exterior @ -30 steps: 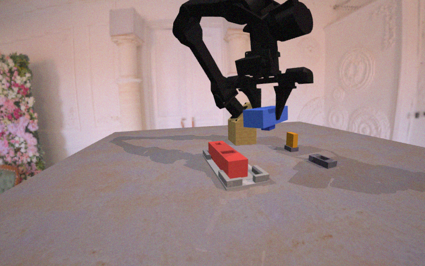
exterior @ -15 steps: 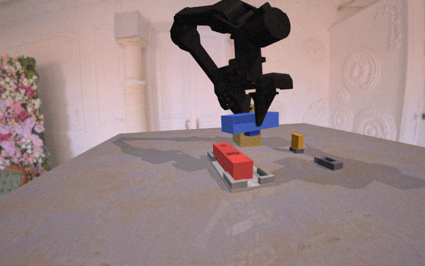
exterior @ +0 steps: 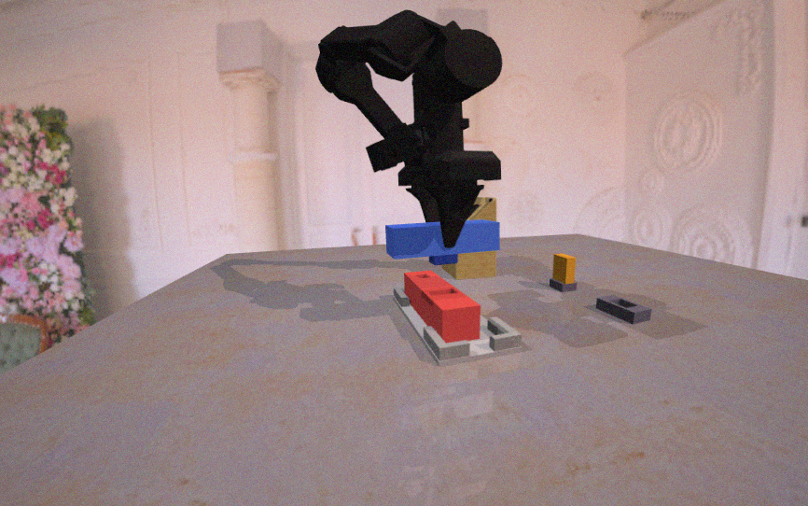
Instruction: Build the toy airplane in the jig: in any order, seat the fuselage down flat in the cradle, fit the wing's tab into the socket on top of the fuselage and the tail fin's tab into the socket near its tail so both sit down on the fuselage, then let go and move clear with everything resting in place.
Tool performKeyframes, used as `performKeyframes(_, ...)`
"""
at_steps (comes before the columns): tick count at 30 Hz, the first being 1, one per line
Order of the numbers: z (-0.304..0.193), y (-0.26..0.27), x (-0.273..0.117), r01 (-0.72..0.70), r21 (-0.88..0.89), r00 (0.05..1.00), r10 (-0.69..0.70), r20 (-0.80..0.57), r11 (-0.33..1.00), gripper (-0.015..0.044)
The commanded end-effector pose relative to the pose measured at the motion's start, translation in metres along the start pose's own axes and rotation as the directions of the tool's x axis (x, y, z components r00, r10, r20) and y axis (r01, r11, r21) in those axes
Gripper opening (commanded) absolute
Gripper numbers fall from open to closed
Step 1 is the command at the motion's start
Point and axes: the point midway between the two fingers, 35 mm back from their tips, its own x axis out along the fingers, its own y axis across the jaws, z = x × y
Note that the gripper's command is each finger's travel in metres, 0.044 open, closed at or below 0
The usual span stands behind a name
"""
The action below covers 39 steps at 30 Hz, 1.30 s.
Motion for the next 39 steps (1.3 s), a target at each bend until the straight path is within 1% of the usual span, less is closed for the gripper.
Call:
performKeyframes(1,0.0,-0.003,0.002,0.004,0.013,1.0,-0.004,0.005,1.0,0.0079)
performKeyframes(5,0.001,-0.003,0.002,0.004,0.013,1.0,-0.004,0.005,1.0,0.0184)
performKeyframes(6,0.001,-0.003,0.002,0.004,0.013,1.0,-0.004,0.005,1.0,0.0195)
performKeyframes(28,0.001,-0.003,0.002,0.004,0.013,1.0,-0.004,0.005,1.0,0.0195)
performKeyframes(39,0.001,-0.003,0.019,0.004,0.013,1.0,-0.004,0.005,1.0,0.0195)
